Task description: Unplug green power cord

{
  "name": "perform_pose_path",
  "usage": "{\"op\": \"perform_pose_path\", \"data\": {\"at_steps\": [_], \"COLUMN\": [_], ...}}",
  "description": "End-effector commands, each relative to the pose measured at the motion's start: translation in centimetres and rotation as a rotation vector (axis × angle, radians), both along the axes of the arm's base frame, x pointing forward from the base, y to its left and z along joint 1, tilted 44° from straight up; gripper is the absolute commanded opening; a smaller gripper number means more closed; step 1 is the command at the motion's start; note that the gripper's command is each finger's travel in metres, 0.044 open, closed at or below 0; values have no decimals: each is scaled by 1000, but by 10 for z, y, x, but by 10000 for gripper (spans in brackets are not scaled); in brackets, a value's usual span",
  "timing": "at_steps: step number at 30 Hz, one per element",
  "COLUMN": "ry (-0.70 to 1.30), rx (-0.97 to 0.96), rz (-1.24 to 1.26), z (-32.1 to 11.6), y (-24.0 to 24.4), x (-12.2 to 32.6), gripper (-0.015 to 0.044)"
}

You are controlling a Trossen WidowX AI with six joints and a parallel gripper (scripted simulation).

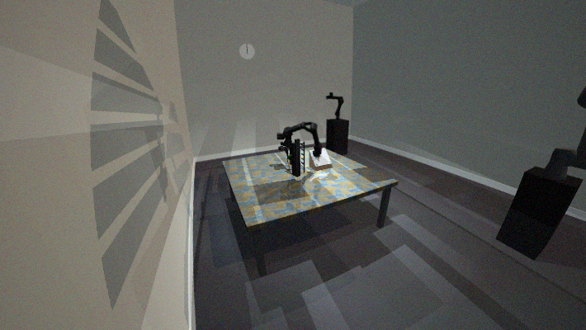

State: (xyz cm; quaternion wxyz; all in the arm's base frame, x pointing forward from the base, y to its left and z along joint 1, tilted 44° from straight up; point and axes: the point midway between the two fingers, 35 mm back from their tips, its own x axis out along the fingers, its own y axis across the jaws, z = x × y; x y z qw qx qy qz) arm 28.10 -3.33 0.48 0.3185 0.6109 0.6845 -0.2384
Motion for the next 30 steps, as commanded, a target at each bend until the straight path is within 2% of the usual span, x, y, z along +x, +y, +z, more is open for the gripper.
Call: {"op": "perform_pose_path", "data": {"at_steps": [1, 11, 15, 19, 30], "ry": [-3, -3, -4, -5, -5], "rx": [0, 0, -3, -4, -4], "rz": [6, 6, 5, 6, 6], "z": [2, 2, -8, -28, -30], "y": [3, 3, -14, -46, -48], "x": [1, 1, 5, 10, 10], "gripper": [79, 341, 440, 440, 440]}}
